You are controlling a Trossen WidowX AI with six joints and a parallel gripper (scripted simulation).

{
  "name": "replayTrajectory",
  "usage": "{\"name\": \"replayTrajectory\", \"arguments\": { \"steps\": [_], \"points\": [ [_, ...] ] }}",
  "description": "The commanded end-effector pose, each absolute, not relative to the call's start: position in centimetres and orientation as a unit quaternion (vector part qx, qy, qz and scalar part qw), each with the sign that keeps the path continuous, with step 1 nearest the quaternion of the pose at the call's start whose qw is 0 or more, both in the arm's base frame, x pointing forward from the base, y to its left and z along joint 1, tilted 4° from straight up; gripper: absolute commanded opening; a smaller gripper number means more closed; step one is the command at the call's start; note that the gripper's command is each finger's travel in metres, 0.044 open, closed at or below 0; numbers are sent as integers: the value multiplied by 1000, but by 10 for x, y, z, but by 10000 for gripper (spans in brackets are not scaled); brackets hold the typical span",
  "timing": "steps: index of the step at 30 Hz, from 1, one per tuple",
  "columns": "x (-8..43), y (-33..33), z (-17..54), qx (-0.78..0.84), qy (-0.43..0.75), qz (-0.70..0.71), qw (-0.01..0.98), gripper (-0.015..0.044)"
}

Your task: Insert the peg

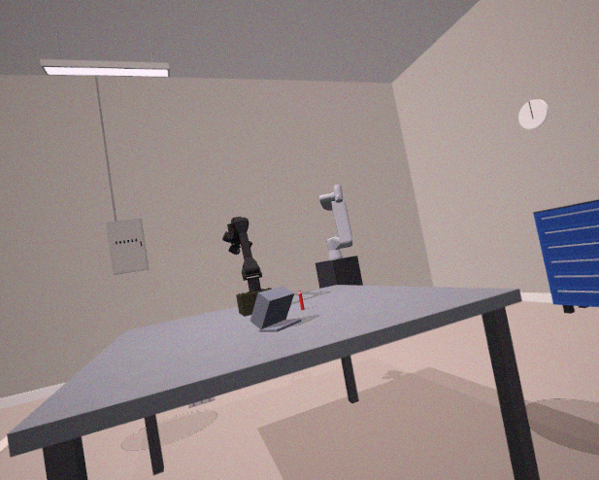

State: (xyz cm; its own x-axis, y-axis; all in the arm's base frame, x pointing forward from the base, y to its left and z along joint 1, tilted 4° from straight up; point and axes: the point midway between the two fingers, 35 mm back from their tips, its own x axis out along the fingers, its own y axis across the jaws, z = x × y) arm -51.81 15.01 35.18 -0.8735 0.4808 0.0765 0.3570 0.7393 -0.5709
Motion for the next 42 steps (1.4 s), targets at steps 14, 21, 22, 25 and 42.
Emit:
{"name": "replayTrajectory", "arguments": {
  "steps": [14,21,22,25,42],
  "points": [
    [-490,222,328,-292,-887,343,105,440],
    [-469,257,315,-327,-859,379,107,440],
    [-466,262,313,-332,-855,383,107,440],
    [-456,279,306,-350,-842,396,108,440],
    [-388,357,272,-438,-753,475,129,440]
  ]
}}
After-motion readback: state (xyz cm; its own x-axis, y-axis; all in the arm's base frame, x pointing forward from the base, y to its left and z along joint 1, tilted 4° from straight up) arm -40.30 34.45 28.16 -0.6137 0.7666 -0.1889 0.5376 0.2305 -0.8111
